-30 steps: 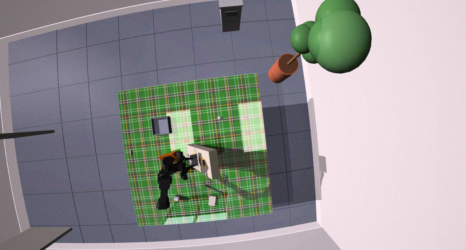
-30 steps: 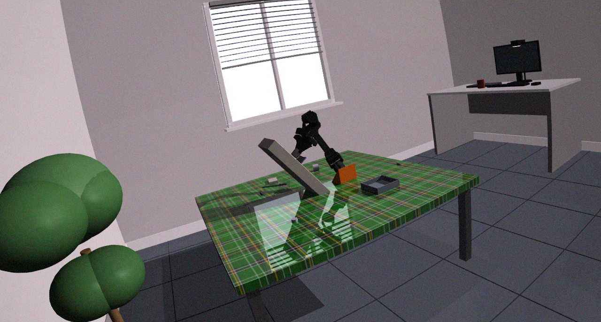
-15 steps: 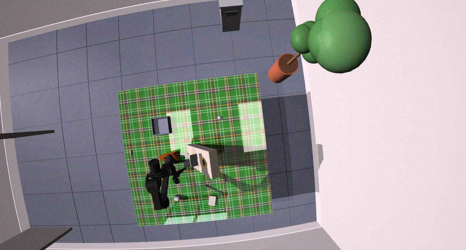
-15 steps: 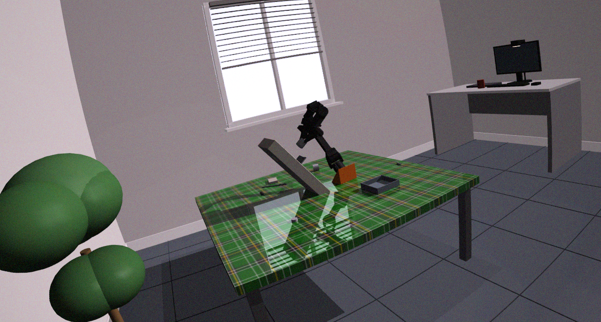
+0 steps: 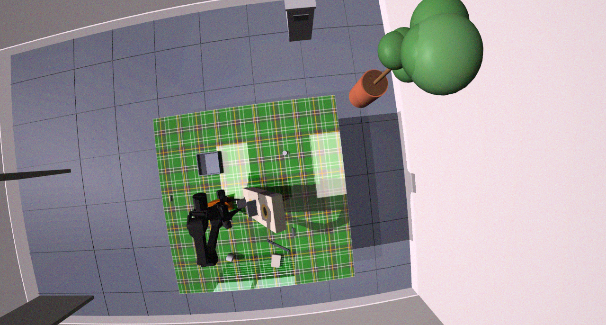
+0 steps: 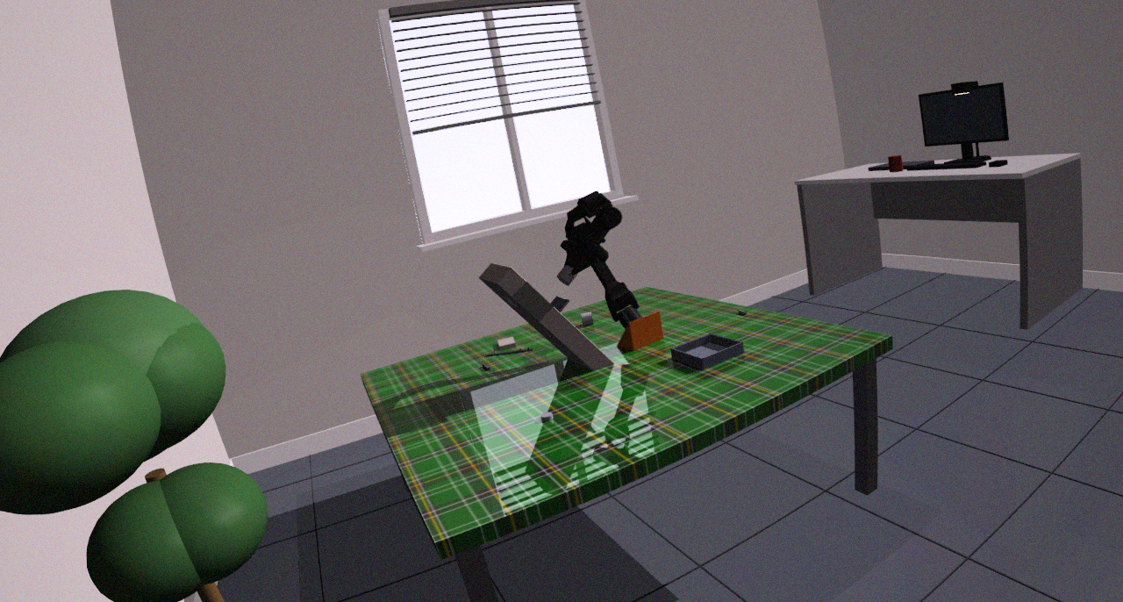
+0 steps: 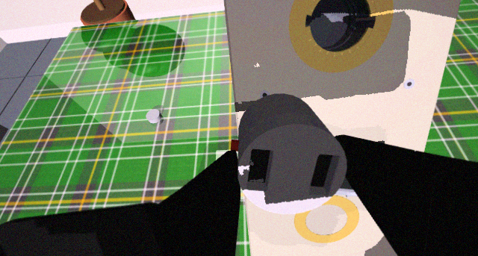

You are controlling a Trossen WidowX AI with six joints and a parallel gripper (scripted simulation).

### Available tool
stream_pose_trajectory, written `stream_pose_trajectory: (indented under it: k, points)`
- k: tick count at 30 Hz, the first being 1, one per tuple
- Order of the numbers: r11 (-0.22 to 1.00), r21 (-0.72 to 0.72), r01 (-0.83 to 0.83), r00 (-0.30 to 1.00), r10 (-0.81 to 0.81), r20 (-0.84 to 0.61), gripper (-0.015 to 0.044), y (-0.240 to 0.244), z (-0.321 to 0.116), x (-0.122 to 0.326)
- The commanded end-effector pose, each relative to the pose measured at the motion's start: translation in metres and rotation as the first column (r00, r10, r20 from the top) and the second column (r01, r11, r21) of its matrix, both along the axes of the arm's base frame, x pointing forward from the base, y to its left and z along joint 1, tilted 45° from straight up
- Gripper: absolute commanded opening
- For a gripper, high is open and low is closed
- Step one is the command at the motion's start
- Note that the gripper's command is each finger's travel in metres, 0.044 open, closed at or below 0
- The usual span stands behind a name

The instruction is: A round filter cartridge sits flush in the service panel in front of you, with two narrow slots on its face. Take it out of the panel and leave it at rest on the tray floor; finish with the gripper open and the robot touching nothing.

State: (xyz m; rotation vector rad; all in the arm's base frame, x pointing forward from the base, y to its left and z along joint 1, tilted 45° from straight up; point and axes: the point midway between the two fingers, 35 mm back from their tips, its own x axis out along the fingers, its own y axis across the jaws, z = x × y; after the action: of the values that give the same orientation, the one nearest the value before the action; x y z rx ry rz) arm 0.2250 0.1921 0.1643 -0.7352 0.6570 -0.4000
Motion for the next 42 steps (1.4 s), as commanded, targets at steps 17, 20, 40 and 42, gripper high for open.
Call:
stream_pose_trajectory:
  k: [17, 20, 40, 42]
  points:
    - [0.999, 0.027, -0.038, 0.977, 0.043, -0.207, 0.0, 0.029, -0.064, -0.008]
    - [0.996, 0.043, -0.083, 0.954, 0.091, -0.284, 0.0, 0.036, -0.078, -0.014]
    - [0.808, 0.288, -0.514, 0.569, 0.572, -0.59, 0.0, 0.105, -0.148, -0.057]
    - [0.768, 0.317, -0.556, 0.515, 0.618, -0.594, 0.0, 0.112, -0.151, -0.061]
